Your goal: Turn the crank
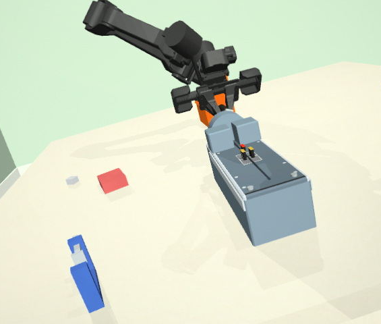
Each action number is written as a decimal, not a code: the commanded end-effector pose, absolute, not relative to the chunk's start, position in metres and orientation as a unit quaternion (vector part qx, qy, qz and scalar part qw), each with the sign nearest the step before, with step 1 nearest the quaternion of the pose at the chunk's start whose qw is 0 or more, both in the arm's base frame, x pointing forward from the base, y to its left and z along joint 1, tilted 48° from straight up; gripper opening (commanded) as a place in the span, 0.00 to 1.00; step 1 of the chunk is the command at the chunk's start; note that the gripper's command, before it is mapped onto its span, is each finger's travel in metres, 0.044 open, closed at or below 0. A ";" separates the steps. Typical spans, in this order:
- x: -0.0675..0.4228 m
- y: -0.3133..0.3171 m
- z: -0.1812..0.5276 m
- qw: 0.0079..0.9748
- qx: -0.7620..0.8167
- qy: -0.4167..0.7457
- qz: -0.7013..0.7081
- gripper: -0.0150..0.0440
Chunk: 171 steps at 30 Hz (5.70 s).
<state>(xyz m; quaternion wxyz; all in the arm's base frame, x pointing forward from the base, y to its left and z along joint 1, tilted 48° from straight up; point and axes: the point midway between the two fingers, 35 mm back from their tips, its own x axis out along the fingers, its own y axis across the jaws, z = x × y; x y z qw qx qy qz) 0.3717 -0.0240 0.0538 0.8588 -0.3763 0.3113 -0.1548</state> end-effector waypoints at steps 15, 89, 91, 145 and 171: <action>0.373 -0.026 0.029 0.858 -0.377 0.316 -0.146 0.25; 0.376 -0.081 0.030 0.858 -0.379 0.316 -0.146 0.25; 0.376 -0.081 0.030 0.858 -0.379 0.316 -0.146 0.25; 0.374 -0.086 0.049 0.858 -0.379 0.316 -0.146 0.25; 0.371 -0.067 0.075 0.858 -0.378 0.316 -0.146 0.25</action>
